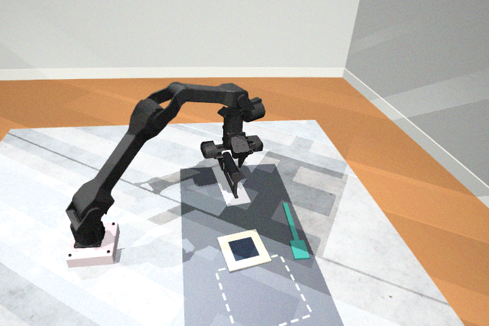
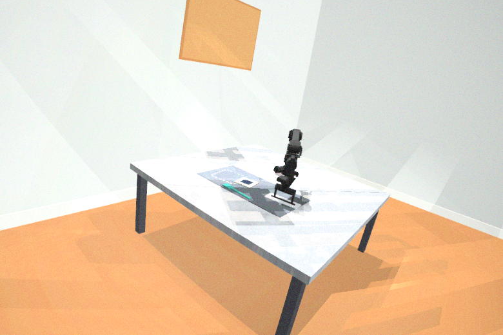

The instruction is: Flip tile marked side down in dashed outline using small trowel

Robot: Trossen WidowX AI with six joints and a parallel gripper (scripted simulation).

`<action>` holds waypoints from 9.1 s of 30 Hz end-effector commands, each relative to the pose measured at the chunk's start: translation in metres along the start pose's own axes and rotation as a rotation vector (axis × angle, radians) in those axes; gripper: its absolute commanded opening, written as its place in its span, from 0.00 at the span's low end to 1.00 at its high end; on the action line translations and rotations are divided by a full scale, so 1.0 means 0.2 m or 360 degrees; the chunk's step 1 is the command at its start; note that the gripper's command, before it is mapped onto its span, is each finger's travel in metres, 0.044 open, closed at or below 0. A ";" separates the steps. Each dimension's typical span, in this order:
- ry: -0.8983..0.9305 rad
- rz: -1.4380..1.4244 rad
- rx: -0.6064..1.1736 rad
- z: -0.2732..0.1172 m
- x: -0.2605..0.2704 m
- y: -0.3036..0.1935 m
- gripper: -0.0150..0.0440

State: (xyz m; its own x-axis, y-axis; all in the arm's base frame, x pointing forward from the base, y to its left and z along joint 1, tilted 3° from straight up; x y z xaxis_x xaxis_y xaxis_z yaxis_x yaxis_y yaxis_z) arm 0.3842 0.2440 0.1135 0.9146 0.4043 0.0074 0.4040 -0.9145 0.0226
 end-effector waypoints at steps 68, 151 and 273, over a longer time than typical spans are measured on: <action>0.0463 -0.2082 -0.0520 -0.18 -0.02 -0.02 0.76; -0.0454 -0.4516 -0.2032 0.13 -0.32 0.02 0.76; -0.0230 -0.4490 -0.2049 0.20 -0.54 0.56 0.25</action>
State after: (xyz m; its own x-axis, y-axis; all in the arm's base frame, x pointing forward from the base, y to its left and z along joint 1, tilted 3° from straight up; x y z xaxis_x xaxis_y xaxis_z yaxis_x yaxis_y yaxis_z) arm 0.3304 0.0974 0.0750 -0.5923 -0.2847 -0.7537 -0.3325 0.9385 -0.0932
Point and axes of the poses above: the point midway between the two fingers, 35 mm back from their tips, its own z axis out along the fingers, its own x axis across the jaws, y = z × x, the point moved 5 cm from there along -z, back along the fingers, and after that the axes turned 12 degrees about -z, right-handed, at the moved point
